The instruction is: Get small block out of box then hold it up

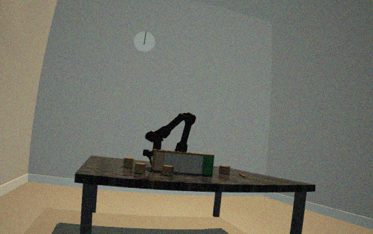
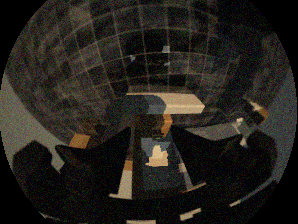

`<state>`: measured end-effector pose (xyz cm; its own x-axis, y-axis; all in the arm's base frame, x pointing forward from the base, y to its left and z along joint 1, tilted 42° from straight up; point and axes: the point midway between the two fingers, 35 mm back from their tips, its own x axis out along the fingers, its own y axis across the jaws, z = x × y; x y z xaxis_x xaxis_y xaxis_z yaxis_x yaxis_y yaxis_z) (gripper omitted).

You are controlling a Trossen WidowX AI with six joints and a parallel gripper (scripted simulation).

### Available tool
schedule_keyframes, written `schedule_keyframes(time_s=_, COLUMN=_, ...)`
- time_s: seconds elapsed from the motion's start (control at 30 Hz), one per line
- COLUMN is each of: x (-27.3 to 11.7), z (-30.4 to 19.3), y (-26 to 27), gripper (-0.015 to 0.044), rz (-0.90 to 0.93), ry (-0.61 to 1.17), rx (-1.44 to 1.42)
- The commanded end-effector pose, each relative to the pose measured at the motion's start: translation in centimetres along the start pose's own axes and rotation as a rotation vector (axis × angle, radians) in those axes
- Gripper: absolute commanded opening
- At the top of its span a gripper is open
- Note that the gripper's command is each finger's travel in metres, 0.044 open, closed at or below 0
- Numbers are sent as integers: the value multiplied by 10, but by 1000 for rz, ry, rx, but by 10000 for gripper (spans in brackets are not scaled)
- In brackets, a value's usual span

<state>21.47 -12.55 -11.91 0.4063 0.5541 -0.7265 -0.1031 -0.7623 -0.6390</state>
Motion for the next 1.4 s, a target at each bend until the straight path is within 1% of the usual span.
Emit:
schedule_keyframes(time_s=0.0, x=8, z=6, y=-3, gripper=285, rz=-10, ry=-4, rx=9)
schedule_keyframes(time_s=0.07, x=9, z=6, y=-3, gripper=285, rz=-10, ry=-4, rx=9)
schedule_keyframes(time_s=0.33, x=9, z=6, y=-3, gripper=75, rz=-10, ry=-4, rx=9)
schedule_keyframes(time_s=0.43, x=9, z=6, y=-3, gripper=55, rz=-10, ry=-4, rx=9)
schedule_keyframes(time_s=0.5, x=5, z=4, y=-2, gripper=3, rz=-9, ry=-4, rx=8)
schedule_keyframes(time_s=0.8, x=-45, z=-19, y=0, gripper=0, rz=-4, ry=-4, rx=4)
schedule_keyframes(time_s=1.03, x=-52, z=-22, y=-2, gripper=0, rz=2, ry=-3, rx=15)
schedule_keyframes(time_s=1.37, x=-93, z=-49, y=-18, gripper=0, rz=87, ry=24, rx=184)
